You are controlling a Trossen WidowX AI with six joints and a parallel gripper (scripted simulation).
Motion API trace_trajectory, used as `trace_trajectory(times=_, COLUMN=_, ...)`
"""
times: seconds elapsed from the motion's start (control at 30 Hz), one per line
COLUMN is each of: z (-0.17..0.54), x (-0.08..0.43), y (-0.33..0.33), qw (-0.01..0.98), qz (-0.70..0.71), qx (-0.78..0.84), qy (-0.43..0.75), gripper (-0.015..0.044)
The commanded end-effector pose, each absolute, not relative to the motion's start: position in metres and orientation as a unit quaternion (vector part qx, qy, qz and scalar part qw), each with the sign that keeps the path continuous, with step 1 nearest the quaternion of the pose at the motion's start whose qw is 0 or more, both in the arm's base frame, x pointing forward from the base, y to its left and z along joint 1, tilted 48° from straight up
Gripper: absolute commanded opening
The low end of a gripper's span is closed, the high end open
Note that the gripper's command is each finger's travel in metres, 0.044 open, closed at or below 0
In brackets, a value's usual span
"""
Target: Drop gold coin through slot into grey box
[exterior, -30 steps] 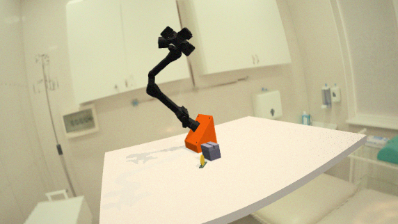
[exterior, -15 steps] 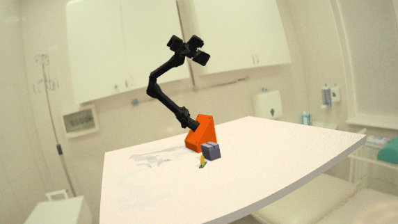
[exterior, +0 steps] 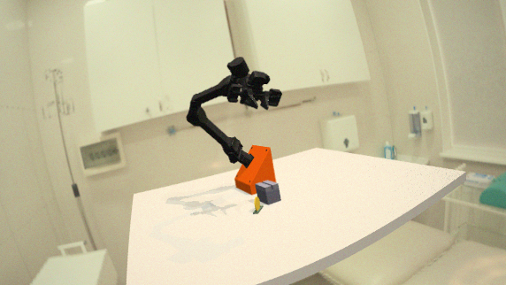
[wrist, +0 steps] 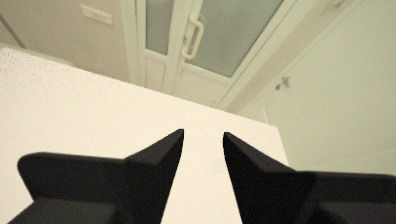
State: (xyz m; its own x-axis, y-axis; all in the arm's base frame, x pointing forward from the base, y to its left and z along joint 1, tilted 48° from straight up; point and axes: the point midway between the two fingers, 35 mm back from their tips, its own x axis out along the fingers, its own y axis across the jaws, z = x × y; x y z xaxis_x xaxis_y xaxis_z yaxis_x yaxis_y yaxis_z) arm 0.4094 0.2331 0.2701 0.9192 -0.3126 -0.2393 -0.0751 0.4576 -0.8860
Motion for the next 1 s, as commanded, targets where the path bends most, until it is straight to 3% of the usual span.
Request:
trace_trajectory(times=0.0, z=0.216, x=0.419, y=0.181, qw=0.854, qz=-0.105, qx=-0.422, qy=0.285, gripper=0.0161)
trace_trajectory(times=0.37, z=0.159, x=0.401, y=0.094, qw=0.845, qz=-0.226, qx=-0.254, qy=0.413, gripper=0.0161)
trace_trajectory(times=0.7, z=0.128, x=0.354, y=0.018, qw=0.771, qz=-0.399, qx=-0.095, qy=0.487, gripper=0.0161)
trace_trajectory(times=0.97, z=0.129, x=0.352, y=0.013, qw=0.767, qz=-0.407, qx=-0.089, qy=0.489, gripper=0.0161)
